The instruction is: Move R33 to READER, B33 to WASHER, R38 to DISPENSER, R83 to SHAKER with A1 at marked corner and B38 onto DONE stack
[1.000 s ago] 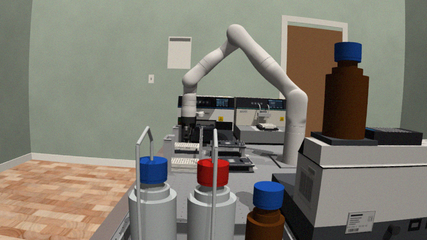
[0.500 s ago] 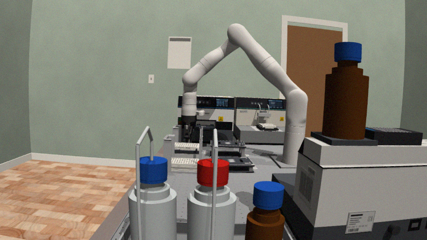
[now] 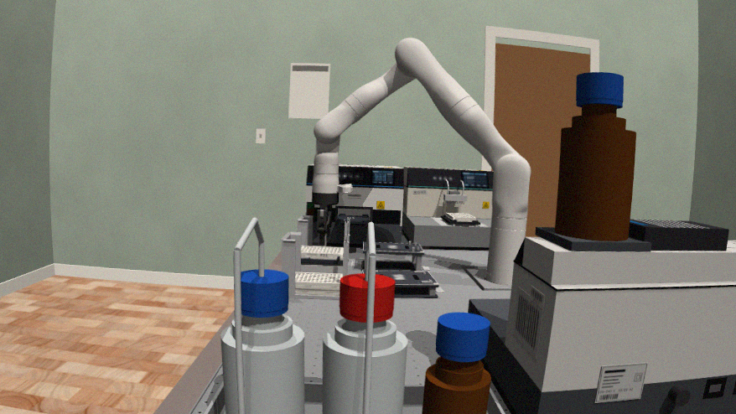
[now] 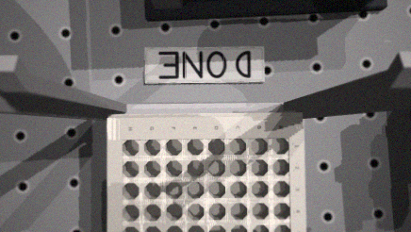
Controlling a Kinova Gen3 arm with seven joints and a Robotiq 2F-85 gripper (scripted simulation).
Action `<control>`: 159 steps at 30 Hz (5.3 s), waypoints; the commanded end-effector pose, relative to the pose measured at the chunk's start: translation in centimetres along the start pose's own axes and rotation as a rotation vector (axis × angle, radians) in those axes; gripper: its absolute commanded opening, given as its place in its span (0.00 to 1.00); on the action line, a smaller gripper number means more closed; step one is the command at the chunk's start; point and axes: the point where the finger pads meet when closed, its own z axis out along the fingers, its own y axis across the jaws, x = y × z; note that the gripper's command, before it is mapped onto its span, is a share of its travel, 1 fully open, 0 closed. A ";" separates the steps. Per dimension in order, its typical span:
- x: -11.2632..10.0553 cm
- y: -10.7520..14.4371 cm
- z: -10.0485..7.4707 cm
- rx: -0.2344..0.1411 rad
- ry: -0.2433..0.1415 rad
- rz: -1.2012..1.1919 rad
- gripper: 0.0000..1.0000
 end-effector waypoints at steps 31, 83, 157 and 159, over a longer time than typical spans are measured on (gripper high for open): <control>-0.3 0.1 -4.3 -0.007 -0.006 0.000 1.00; -0.2 0.2 -10.4 -0.006 -0.006 0.002 1.00; 0.1 5.3 -15.9 -0.003 -0.011 -0.007 1.00; 0.1 5.7 -15.9 0.000 -0.010 -0.019 1.00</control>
